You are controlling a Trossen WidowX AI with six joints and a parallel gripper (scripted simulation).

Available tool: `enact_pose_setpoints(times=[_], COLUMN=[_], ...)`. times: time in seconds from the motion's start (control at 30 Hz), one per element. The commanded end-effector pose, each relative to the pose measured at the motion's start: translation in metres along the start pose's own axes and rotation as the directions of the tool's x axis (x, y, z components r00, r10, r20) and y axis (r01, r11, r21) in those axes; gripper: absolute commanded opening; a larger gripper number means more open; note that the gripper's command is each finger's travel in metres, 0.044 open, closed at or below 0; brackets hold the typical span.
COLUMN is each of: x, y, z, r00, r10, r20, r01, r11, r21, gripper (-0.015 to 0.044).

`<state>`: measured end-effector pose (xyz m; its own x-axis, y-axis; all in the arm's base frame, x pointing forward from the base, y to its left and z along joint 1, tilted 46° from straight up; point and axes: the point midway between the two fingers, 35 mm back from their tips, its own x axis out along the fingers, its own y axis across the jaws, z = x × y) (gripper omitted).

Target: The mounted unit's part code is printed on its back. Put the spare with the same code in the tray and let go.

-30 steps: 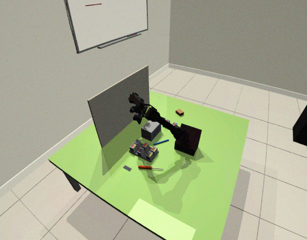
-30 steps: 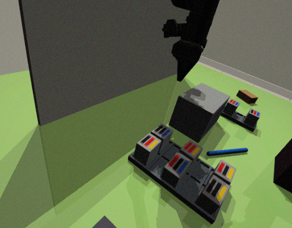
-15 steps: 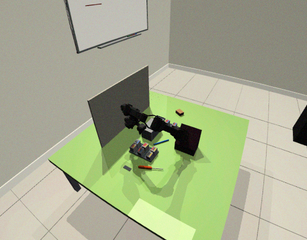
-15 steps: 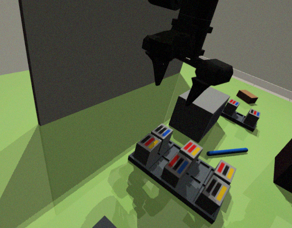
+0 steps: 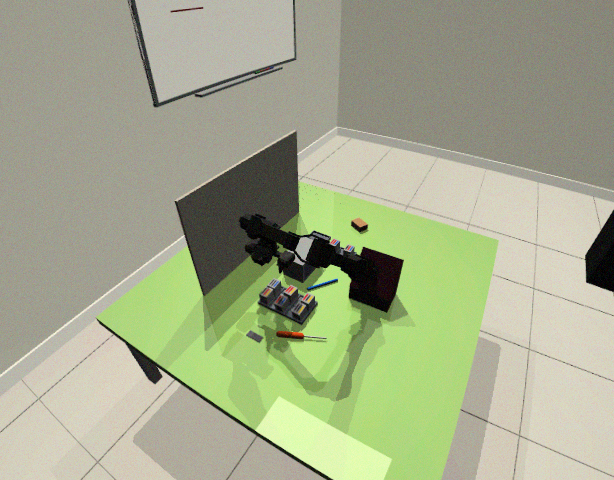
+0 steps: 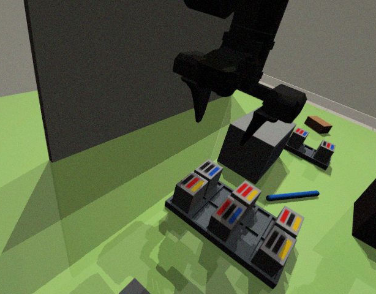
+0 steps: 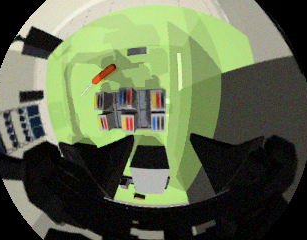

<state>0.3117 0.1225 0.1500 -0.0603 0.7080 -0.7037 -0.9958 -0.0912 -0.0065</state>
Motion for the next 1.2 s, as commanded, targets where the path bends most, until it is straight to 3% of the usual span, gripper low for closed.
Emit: enact_pose_setpoints(times=[0.0,1.17], x=[0.023,0.067], y=[0.002,0.000], z=[0.000,-0.001], r00=[1.000,1.000], r10=[0.002,0.001], r20=[0.006,0.004], r01=[-0.002,-0.001], r11=[1.000,1.000], r21=[-0.004,-0.004], gripper=[0.0309,0.0300])
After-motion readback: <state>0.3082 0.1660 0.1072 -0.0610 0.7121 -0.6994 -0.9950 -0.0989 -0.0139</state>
